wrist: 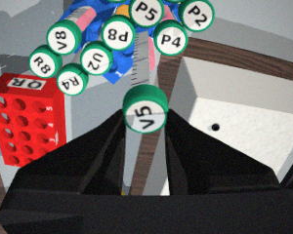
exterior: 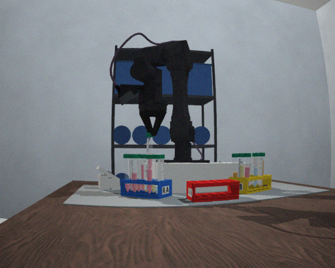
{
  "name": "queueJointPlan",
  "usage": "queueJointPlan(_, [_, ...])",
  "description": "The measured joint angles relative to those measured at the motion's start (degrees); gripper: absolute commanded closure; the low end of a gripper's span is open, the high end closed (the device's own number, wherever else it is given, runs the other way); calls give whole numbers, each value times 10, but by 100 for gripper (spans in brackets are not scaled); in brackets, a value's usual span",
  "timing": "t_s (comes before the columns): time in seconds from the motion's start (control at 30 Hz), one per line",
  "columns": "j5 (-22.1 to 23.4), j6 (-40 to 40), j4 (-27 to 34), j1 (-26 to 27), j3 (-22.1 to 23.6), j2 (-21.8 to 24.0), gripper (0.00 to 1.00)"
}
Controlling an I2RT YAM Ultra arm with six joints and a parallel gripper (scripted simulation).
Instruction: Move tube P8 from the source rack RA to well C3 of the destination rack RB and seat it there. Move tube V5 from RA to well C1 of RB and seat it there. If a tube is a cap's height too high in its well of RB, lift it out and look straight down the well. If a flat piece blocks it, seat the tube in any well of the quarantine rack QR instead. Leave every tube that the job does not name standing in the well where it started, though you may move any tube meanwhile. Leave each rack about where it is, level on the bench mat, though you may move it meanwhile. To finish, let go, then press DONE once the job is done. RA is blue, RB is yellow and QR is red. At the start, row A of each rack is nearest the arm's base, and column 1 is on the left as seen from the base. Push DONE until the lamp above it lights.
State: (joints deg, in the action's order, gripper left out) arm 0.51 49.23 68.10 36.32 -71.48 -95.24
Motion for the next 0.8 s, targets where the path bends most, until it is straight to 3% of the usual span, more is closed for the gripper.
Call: queueJointPlan(0.8, [0,3,8,-4,74,75,100])
